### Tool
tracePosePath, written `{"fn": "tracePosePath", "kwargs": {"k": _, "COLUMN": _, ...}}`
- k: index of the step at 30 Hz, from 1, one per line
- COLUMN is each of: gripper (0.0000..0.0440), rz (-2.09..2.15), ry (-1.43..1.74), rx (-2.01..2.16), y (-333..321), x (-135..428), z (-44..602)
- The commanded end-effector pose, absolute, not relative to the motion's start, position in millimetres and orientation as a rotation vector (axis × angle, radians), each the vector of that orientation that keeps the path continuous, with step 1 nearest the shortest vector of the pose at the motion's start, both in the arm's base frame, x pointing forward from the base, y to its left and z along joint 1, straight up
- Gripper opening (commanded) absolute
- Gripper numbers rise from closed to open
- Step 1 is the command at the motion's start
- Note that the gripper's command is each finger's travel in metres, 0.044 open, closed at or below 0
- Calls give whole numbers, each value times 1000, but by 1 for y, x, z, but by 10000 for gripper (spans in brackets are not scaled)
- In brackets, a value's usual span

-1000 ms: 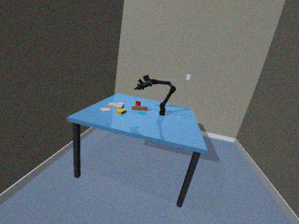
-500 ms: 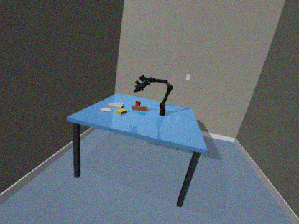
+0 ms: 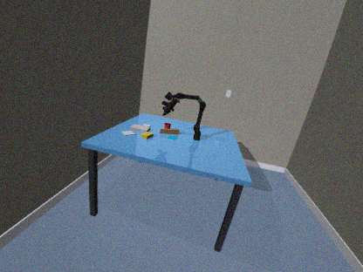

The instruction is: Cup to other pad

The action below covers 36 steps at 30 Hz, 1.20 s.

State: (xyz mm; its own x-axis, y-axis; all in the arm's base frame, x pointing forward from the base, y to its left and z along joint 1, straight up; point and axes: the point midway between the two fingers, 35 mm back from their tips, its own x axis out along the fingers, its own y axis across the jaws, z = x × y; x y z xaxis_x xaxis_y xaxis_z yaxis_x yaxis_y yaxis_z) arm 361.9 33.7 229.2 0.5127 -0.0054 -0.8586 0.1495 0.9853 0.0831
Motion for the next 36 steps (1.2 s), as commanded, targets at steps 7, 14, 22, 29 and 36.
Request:
{"fn": "tracePosePath", "kwargs": {"k": 7, "gripper": 109, "rz": -111, "ry": 1173, "rx": 83, "y": 22, "x": 358, "z": 211}}
{"fn": "tracePosePath", "kwargs": {"k": 14, "gripper": 120, "rz": -113, "ry": 1282, "rx": 29, "y": 9, "x": 354, "z": 197}}
{"fn": "tracePosePath", "kwargs": {"k": 22, "gripper": 127, "rz": -103, "ry": 1395, "rx": -31, "y": -8, "x": 350, "z": 180}}
{"fn": "tracePosePath", "kwargs": {"k": 29, "gripper": 132, "rz": -86, "ry": 1479, "rx": -80, "y": -24, "x": 347, "z": 163}}
{"fn": "tracePosePath", "kwargs": {"k": 36, "gripper": 142, "rz": -61, "ry": 1531, "rx": -120, "y": -38, "x": 346, "z": 143}}
